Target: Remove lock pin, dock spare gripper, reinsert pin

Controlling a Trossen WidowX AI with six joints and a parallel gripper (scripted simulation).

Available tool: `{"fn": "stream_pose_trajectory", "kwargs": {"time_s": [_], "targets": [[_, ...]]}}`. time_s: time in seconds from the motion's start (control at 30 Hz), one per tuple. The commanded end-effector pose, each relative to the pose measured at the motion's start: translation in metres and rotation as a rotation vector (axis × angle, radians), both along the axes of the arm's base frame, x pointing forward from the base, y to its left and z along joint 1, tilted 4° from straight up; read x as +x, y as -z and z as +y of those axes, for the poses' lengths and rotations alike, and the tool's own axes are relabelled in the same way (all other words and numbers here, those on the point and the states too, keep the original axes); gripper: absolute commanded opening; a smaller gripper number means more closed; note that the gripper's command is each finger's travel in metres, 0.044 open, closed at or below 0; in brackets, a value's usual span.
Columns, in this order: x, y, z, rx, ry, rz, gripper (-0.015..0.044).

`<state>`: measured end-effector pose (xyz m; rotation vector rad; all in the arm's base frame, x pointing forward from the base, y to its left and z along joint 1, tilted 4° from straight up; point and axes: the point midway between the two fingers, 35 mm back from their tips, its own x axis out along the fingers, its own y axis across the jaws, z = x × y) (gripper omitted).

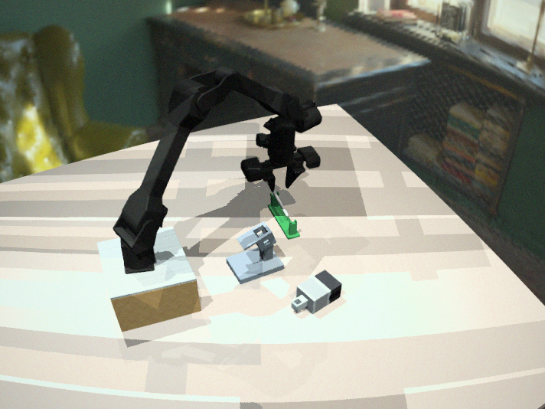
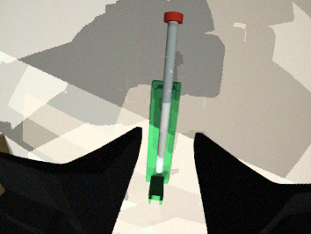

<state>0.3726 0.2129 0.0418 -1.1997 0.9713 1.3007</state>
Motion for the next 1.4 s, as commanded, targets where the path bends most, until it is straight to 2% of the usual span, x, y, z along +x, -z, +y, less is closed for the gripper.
{"fn": "stream_pose_trajectory", "kwargs": {"time_s": [0.0, 1.07, 1.27, 1.37], "targets": [[-0.001, 0.009, -0.001, -0.008, -0.001, 0.007, 0.018], [0.002, 0.054, 0.002, -0.008, -0.001, 0.007, 0.018], [0.002, 0.054, 0.002, -0.008, -0.001, 0.007, 0.0023], [0.002, 0.054, 0.002, -0.008, -0.001, 0.007, 0.0003]]}}
